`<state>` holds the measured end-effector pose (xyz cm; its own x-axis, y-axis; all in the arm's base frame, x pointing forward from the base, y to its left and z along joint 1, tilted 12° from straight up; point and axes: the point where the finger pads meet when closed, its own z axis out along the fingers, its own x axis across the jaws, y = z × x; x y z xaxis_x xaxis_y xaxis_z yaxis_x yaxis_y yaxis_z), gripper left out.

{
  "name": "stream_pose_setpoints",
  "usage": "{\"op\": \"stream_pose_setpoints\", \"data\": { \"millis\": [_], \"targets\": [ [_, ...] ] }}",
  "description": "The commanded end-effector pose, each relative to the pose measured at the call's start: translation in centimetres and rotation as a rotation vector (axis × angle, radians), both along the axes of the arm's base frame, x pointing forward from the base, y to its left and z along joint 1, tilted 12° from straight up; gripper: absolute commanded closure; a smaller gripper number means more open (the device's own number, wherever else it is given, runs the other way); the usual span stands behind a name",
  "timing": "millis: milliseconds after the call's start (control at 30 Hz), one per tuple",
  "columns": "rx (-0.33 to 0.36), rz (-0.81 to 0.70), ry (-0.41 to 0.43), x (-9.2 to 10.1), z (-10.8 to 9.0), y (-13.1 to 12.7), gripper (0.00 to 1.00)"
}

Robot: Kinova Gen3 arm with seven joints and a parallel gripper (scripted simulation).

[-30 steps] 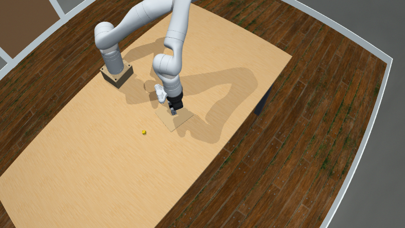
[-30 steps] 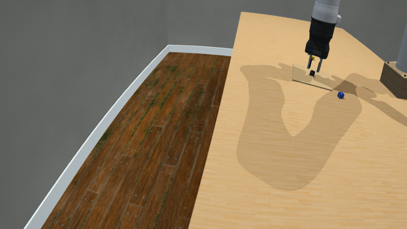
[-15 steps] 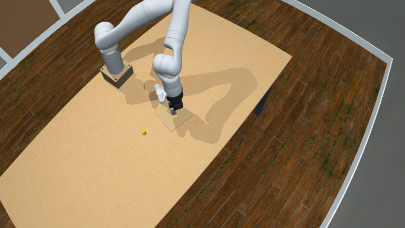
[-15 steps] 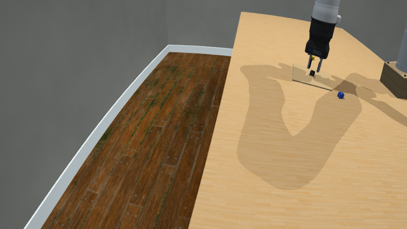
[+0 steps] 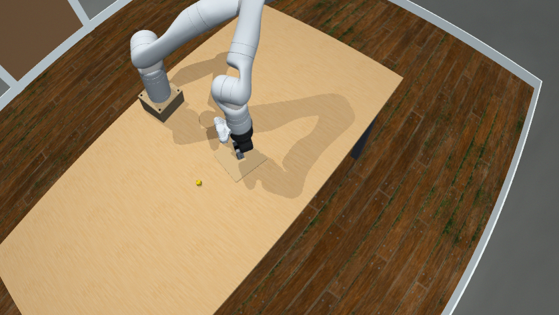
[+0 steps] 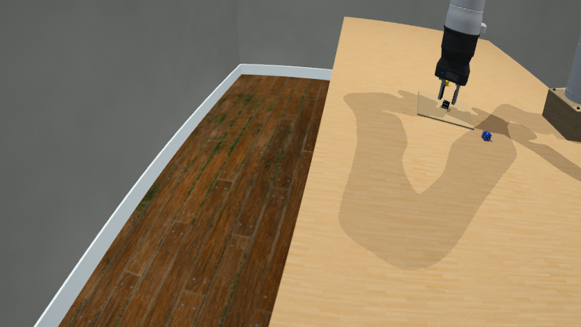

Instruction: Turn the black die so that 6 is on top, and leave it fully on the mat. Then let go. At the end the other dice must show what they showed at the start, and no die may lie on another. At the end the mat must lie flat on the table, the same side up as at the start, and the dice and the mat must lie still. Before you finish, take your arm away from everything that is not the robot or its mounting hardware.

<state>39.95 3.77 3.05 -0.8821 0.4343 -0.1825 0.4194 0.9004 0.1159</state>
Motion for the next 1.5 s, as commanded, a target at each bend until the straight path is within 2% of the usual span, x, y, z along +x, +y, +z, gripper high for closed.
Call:
{"op": "stream_pose_setpoints", "data": {
  "millis": [0, 533, 1467],
  "targets": [
    [-0.001, -0.001, 0.001, 0.0, -0.3, -0.1, 0.36],
    [-0.001, -0.001, 0.001, 0.3, -1.6, -0.1, 0.36],
    [-0.001, -0.001, 0.001, 0.3, -1.6, -0.1, 0.36]
  ]
}}
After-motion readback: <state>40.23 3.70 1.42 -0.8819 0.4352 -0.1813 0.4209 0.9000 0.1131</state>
